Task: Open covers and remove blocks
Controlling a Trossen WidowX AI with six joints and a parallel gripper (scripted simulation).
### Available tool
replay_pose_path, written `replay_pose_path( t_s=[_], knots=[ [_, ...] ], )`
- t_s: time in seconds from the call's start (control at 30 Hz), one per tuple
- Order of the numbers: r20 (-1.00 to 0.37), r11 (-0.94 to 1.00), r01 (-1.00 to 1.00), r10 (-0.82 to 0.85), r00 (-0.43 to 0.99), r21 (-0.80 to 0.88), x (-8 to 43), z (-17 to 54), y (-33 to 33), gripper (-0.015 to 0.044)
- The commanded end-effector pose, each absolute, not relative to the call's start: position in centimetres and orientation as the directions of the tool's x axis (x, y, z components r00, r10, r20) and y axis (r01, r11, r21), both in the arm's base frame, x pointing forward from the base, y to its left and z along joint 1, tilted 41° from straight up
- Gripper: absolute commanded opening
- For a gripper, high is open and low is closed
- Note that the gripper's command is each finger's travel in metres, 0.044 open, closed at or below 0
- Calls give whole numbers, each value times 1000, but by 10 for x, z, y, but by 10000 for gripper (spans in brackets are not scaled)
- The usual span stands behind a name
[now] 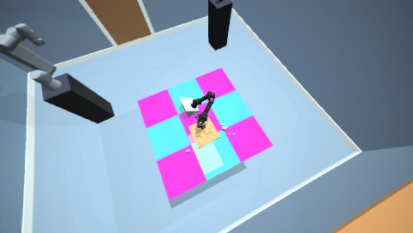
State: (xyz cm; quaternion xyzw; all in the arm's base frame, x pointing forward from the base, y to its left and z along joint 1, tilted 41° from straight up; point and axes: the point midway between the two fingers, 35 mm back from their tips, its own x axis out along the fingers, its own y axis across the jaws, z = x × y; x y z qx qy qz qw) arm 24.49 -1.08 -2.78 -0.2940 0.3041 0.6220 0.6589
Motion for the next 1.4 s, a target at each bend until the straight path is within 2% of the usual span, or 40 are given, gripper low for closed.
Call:
replay_pose_path(
  t_s=[0.0,1.37],
  knots=[
    [-763,58,-998,645,43,-8,245,-24,-7,0],
    [-759,57,-998,650,43,-8,245,1,25,0]
  ],
)
